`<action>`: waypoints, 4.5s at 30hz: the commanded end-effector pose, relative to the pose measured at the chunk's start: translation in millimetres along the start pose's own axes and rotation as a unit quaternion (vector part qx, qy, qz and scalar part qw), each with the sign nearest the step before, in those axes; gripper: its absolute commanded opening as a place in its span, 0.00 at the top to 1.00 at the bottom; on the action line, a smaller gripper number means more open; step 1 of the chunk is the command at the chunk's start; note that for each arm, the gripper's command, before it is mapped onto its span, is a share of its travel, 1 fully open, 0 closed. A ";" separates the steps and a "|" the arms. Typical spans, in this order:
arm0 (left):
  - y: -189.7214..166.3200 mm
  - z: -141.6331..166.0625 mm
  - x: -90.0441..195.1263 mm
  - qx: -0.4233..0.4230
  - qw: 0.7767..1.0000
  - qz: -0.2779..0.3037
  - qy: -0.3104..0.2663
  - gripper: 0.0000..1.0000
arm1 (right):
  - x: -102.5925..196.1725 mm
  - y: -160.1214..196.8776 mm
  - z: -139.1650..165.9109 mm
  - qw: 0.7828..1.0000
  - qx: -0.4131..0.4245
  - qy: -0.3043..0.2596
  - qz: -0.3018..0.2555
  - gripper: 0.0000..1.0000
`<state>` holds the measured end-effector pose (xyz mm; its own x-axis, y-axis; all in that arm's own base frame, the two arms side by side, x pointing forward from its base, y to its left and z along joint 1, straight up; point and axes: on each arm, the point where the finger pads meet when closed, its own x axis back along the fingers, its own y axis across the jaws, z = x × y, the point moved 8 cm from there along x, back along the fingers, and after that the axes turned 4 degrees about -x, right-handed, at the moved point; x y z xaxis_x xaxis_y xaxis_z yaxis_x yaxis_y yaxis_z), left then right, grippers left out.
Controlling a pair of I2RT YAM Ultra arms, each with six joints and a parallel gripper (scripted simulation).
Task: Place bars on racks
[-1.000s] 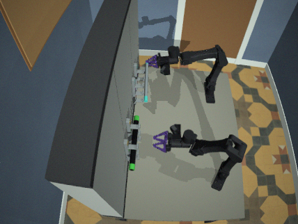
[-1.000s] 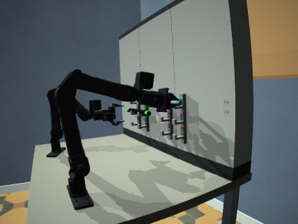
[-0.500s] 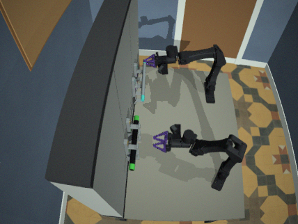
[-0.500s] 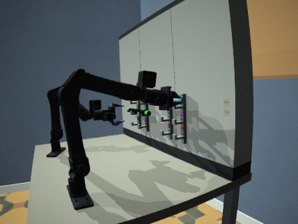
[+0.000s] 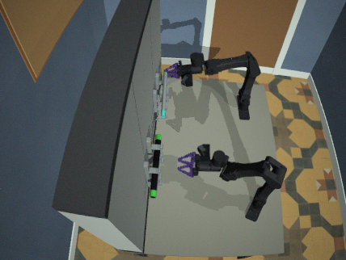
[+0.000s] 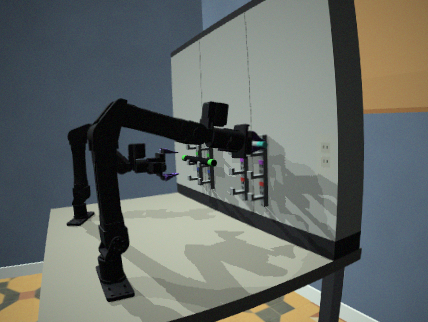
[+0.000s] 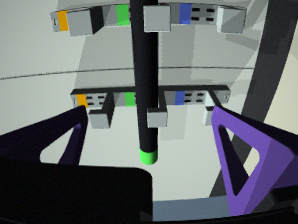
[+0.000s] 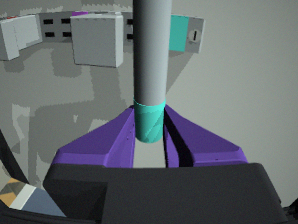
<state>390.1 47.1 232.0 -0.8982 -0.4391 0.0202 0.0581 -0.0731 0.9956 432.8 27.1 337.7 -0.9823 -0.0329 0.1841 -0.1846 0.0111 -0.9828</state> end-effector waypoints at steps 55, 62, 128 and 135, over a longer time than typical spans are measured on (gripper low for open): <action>5.4 5.5 4.5 0.010 1.000 -0.010 0.002 0.00 | -7.1 -43.6 5.5 0.996 -0.030 -0.002 0.083 1.00; 5.4 5.5 4.5 0.010 1.000 -0.010 0.002 0.00 | -7.7 -40.2 5.5 0.996 -0.030 -0.002 0.083 1.00; 5.4 5.5 4.5 0.010 1.000 -0.010 0.002 0.00 | -13.0 -17.8 5.8 0.996 -0.030 -0.002 0.085 1.00; 5.4 5.5 4.5 0.010 1.000 -0.010 0.002 0.00 | -13.3 -15.8 5.8 0.996 -0.030 -0.002 0.085 1.00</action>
<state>390.1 47.1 232.0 -0.8982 -0.4391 0.0202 0.0581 -0.0731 0.9956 449.0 23.5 319.3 -0.9889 -0.0305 0.1453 -0.1458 0.0166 -0.9892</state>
